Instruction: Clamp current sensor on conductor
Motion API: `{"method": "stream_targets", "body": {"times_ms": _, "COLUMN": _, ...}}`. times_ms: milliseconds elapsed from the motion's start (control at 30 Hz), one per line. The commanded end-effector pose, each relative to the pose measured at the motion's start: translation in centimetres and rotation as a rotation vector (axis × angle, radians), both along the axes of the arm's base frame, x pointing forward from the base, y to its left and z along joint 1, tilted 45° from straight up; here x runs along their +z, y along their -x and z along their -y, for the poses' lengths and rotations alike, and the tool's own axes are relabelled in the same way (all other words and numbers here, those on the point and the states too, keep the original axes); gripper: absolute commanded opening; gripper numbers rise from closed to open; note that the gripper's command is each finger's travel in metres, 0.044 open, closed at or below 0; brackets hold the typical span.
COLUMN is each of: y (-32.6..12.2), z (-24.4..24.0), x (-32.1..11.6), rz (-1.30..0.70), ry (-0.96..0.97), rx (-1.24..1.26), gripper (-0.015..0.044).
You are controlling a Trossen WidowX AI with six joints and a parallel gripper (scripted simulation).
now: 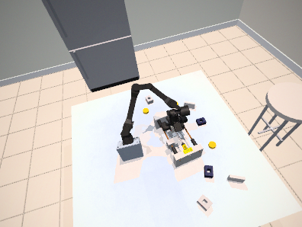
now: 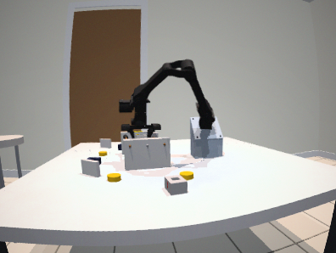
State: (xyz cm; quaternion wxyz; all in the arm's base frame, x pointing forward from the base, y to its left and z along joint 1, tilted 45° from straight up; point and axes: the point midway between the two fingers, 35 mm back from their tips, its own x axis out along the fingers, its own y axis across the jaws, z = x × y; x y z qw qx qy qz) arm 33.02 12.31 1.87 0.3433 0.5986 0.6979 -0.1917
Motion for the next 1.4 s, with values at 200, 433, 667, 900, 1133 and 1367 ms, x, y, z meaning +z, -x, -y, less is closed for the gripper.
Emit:
{"method": "stream_targets", "body": {"times_ms": 200, "y": 0.11, "z": -0.05, "x": -0.07, "rz": -0.003, "ry": -0.003, "rx": -0.004, "gripper": 0.0}}
{"method": "stream_targets", "body": {"times_ms": 433, "y": 0.59, "z": 0.14, "x": -0.14, "rz": -0.004, "ry": -0.001, "rx": -0.004, "gripper": 0.0}}
{"method": "stream_targets", "body": {"times_ms": 667, "y": 0.76, "z": 0.2, "x": -0.17, "rz": -0.005, "ry": 0.0, "rx": -0.004, "gripper": 0.0}}
{"method": "stream_targets", "body": {"times_ms": 900, "y": 0.86, "z": 0.23, "x": -0.18, "rz": -0.005, "ry": 0.0, "rx": -0.004, "gripper": 0.0}}
{"method": "stream_targets", "body": {"times_ms": 1133, "y": 0.86, "z": -0.04, "x": -0.42, "rz": -0.005, "ry": 0.0, "rx": -0.004, "gripper": 0.0}}
{"method": "stream_targets", "body": {"times_ms": 1367, "y": 0.8, "z": 0.16, "x": -0.19, "rz": -0.005, "ry": 0.0, "rx": -0.005, "gripper": 0.0157}}
